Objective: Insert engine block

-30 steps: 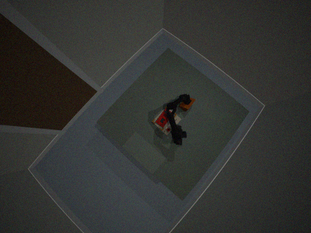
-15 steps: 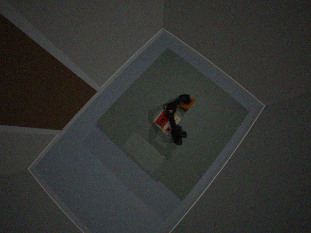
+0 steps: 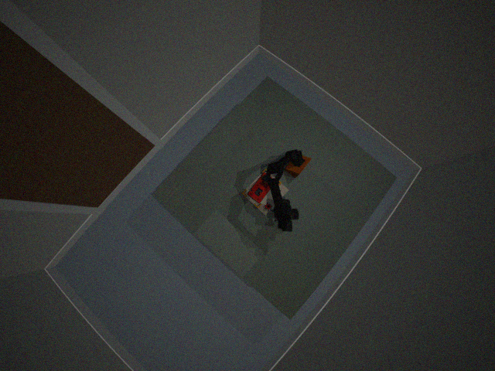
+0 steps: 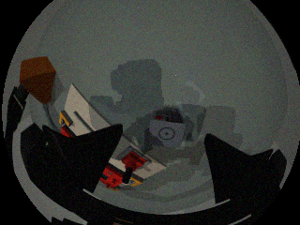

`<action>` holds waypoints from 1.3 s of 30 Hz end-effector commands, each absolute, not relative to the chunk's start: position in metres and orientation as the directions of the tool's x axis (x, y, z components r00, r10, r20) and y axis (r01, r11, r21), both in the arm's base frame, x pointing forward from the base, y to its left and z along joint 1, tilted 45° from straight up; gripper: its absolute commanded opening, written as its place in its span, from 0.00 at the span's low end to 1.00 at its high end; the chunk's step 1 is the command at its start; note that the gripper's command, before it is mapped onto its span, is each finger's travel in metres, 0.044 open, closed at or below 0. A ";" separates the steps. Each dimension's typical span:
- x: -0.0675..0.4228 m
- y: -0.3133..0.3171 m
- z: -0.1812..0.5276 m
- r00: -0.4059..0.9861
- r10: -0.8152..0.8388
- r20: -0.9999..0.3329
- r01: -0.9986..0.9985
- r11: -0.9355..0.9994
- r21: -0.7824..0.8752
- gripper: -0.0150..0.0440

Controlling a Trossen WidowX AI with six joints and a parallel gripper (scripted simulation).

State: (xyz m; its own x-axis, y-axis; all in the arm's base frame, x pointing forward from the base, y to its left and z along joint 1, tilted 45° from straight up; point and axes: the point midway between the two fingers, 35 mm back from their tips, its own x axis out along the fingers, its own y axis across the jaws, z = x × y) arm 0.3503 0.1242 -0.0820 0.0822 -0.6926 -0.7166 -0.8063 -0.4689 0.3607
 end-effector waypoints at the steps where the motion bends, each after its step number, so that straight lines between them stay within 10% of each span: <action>1: 0.351 0.129 -0.076 0.079 -0.690 -0.719 -0.810 -0.465 0.357 1.00; 39: 0.353 0.128 -0.078 0.079 -0.690 -0.720 -0.811 -0.464 0.355 1.00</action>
State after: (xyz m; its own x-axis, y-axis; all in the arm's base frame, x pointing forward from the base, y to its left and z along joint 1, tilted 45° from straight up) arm 0.3536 0.1335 -0.0737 0.0834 -0.6845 -0.7242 -0.8144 -0.4656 0.3463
